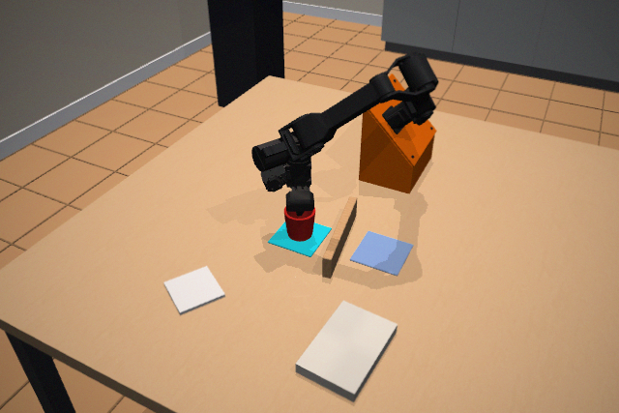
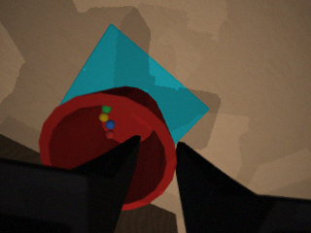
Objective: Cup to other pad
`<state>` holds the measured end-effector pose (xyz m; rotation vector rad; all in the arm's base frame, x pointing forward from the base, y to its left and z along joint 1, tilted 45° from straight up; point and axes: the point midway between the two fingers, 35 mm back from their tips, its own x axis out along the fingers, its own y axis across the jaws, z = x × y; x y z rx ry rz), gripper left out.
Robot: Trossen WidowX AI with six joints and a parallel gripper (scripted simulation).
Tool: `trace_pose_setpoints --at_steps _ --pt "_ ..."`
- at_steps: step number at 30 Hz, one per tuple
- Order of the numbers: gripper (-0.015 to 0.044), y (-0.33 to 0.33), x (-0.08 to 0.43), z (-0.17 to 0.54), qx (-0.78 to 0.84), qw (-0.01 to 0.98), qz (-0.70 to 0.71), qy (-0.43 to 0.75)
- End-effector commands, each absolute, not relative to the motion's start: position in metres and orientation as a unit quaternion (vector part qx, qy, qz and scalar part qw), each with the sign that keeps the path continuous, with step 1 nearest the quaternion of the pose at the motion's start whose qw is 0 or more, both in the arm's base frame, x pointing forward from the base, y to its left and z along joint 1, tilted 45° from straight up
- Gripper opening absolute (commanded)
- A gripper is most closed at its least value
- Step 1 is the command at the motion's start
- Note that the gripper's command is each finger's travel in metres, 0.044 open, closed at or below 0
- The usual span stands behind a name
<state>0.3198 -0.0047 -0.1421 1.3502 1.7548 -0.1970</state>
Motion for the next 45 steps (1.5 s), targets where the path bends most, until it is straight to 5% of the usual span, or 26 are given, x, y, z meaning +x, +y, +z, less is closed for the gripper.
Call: trace_pose_setpoints --at_steps 1,25,37,45 --pt "0.0128 -0.01 0.321 -0.137 0.542 0.446 -0.079 0.708" --pt "0.0128 -0.039 0.32 -0.11 0.544 0.443 -0.08 0.708" --pt "0.044 -0.042 0.32 -0.107 0.546 0.441 -0.082 0.708" --pt "0.044 -0.075 0.32 -0.074 0.543 0.444 -0.081 0.708"
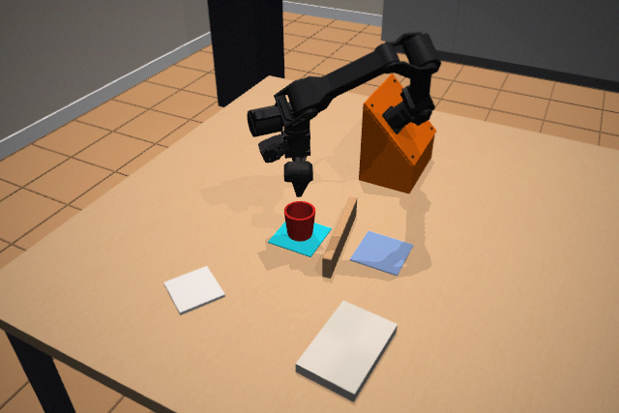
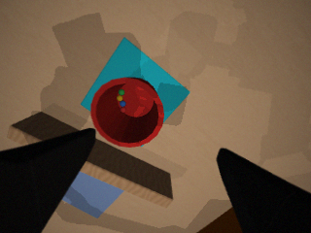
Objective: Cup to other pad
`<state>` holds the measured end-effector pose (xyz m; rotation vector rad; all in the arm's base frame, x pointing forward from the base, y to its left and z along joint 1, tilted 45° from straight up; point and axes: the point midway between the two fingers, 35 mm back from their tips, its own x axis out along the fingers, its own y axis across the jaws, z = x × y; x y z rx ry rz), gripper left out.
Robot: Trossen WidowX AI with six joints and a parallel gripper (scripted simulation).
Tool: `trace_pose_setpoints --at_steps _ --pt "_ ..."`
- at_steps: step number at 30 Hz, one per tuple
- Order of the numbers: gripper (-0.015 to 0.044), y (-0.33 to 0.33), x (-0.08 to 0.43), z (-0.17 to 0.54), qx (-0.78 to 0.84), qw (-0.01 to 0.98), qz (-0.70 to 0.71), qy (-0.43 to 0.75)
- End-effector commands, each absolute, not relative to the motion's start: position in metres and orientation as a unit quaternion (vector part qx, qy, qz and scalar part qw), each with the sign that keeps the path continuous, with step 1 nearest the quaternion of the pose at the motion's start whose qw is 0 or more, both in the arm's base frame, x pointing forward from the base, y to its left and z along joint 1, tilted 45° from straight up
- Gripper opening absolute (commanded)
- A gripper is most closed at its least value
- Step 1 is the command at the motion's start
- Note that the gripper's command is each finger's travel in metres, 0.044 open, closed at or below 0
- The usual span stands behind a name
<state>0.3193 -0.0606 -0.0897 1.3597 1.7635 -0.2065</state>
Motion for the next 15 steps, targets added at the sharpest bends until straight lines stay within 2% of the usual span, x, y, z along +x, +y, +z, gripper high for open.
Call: trace_pose_setpoints --at_steps 1,15 --pt "0.044 -0.0782 0.32 -0.0715 0.543 0.444 -0.081 0.708" --pt "0.044 -0.0801 0.3215 -0.0722 0.547 0.443 -0.083 0.705"
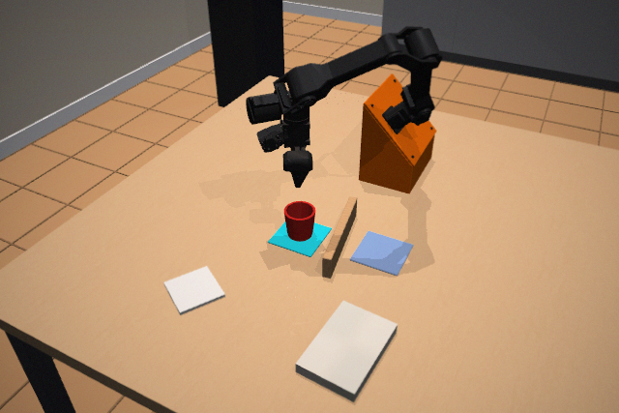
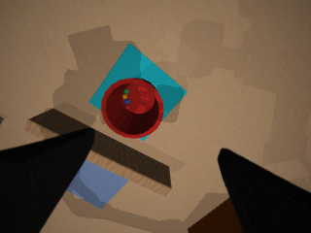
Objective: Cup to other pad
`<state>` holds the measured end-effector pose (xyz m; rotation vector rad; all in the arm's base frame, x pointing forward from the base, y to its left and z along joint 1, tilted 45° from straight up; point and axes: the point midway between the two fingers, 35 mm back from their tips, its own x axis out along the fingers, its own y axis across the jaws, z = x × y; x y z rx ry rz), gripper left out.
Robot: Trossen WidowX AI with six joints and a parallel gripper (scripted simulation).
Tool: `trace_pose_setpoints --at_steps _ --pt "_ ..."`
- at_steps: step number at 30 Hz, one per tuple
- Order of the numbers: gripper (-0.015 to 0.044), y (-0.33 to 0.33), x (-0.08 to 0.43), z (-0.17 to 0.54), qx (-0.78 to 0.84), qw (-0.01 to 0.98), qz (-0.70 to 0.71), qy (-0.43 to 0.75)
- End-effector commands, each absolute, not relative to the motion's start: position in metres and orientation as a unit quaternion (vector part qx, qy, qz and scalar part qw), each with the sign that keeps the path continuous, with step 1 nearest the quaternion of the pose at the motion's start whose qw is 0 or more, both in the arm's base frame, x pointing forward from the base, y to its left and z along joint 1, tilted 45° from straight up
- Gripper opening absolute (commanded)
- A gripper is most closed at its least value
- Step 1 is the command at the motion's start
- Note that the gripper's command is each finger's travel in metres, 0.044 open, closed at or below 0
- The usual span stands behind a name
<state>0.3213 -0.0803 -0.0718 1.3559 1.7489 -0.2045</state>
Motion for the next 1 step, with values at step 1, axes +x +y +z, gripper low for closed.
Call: trace_pose_setpoints --at_steps 1 --pt "0.044 -0.0801 0.3215 -0.0722 0.547 0.443 -0.083 0.705"
